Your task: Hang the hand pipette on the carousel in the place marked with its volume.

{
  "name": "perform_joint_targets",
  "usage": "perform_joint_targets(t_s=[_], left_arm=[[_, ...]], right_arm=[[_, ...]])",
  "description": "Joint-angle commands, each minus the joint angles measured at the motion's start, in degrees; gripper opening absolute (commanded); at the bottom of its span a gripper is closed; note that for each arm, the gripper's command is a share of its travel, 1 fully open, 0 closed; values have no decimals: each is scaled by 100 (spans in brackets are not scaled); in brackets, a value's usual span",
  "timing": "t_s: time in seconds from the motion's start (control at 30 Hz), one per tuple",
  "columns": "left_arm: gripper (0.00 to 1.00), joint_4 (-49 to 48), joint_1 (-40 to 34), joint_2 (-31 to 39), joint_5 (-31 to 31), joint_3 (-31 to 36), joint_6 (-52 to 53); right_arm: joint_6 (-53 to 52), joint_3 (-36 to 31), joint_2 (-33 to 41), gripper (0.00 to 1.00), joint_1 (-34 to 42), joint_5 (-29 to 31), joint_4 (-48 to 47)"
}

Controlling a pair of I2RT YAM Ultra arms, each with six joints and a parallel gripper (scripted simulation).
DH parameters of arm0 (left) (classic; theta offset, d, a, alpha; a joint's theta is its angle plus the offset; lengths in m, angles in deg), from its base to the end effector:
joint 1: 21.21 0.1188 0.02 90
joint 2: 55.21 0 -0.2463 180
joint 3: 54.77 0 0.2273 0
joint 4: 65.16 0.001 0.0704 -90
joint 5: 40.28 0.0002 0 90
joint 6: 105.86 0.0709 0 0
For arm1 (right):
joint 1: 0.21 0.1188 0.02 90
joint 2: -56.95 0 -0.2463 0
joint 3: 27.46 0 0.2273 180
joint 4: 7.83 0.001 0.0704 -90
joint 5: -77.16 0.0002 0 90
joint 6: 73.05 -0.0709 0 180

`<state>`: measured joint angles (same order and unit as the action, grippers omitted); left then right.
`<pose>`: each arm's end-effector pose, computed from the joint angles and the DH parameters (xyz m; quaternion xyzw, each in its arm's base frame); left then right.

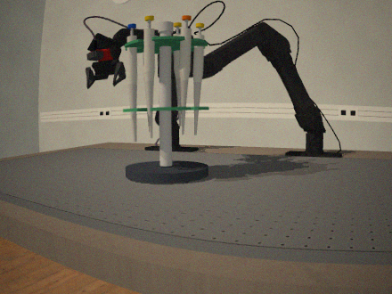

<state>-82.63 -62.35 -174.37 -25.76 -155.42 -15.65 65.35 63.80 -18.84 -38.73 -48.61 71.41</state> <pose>0.3800 -0.2395 0.2599 -0.2020 0.6793 0.2154 0.6718 0.2103 -0.1131 0.3034 -0.1492 0.9174 0.0686 0.3625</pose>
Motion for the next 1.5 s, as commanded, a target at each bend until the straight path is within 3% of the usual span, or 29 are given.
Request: perform_joint_targets(t_s=[0.0,1.47], left_arm=[[12,15,62,193,-133,-203,-45],[12,-102,-48,205,-155,-134,-67]], right_arm=[[68,89,32,100,-54,-133,-77],[68,89,32,100,-54,-133,-77]])
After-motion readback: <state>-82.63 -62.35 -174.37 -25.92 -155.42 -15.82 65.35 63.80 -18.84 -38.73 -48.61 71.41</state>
